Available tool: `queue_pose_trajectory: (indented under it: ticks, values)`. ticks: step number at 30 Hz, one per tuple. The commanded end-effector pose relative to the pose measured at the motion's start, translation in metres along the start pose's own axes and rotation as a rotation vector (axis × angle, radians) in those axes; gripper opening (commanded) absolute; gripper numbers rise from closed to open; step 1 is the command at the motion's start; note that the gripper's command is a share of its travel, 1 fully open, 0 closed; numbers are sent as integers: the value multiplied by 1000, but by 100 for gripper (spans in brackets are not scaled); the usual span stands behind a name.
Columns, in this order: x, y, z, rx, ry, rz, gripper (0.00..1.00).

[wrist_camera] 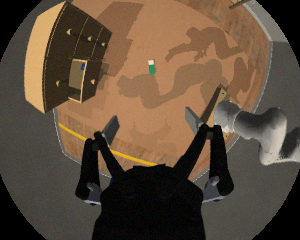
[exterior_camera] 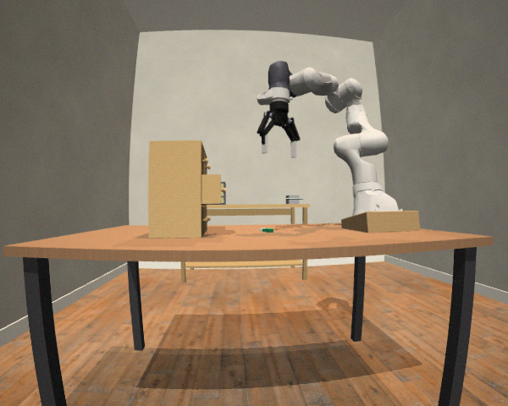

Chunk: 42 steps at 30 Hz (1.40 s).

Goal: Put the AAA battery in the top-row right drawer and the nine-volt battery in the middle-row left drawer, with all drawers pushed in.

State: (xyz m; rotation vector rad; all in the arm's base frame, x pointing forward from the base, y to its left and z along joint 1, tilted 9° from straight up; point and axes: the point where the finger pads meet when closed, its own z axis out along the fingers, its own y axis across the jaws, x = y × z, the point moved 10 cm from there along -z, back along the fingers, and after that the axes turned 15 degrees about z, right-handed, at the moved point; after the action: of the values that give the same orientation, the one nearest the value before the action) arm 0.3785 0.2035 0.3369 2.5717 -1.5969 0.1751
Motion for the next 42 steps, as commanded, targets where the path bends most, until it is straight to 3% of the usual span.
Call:
queue_pose_trajectory:
  ticks: [1, 9, 10, 13, 14, 17, 18, 20, 21, 25, 30, 42]
  values:
    - [-1, 6, 2, -5, 7, -279, 100]
    - [-3, 9, 3, -7, 7, -446, 100]
    - [-5, 12, 4, -7, 4, -540, 100]
    - [-5, 12, 4, -7, 5, -561, 100]
    - [-7, 15, 5, -8, 3, -656, 100]
    - [-7, 15, 5, -8, 3, -665, 100]
    - [-9, 17, 6, -8, 2, -760, 100]
    - [-9, 17, 6, -8, 2, -760, 100]
    - [-10, 20, 7, -8, 0, -844, 100]
    - [-10, 20, 7, -8, 0, -844, 100]
    - [-14, 25, 9, -9, -4, -1034, 100]
    - [-14, 26, 10, -2, 3, -1066, 100]
